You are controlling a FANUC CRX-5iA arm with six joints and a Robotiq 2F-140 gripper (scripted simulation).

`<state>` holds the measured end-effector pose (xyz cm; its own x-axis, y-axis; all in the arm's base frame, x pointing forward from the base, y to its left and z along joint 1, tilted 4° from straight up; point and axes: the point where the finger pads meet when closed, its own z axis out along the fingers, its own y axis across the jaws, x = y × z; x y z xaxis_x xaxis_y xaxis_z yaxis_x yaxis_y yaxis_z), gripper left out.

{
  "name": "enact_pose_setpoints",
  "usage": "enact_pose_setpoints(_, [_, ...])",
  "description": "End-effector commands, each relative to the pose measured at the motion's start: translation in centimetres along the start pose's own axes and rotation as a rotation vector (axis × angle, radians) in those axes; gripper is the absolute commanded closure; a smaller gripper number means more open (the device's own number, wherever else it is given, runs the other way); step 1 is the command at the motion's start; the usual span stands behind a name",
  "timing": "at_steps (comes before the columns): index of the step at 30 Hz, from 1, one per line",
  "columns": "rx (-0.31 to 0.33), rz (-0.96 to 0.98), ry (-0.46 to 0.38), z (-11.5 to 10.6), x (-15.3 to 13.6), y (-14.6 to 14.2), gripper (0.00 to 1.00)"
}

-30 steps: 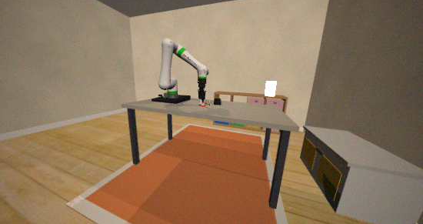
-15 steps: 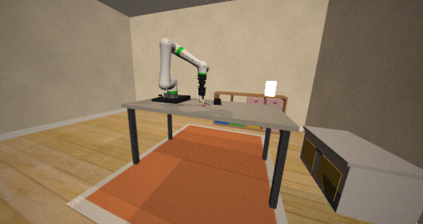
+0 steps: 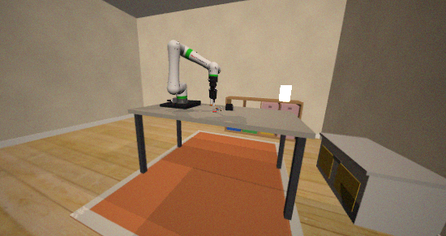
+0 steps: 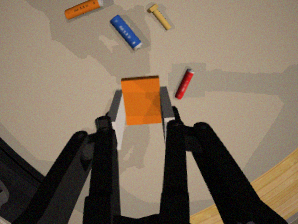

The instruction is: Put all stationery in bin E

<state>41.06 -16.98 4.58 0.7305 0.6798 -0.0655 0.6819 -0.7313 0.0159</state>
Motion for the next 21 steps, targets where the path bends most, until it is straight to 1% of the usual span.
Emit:
enact_pose_setpoints(1, [0.0,0.0,0.0,0.0,0.0,0.0,0.79])
enact_pose_setpoints(2, [0.0,0.0,0.0,0.0,0.0,0.0,0.79])
enact_pose_setpoints(4, [0.0,0.0,0.0,-0.7,0.0,0.0,0.79])
enact_pose_setpoints(7, [0.0,0.0,0.0,-0.7,0.0,0.0,0.79])
enact_pose_setpoints(8, [0.0,0.0,0.0,-0.7,0.6,0.1,0.79])
enact_pose_setpoints(10, [0.0,0.0,0.0,-0.7,0.6,0.1,0.79])
enact_pose_setpoints(21, [0.0,0.0,0.0,-0.7,7.2,0.6,0.79])
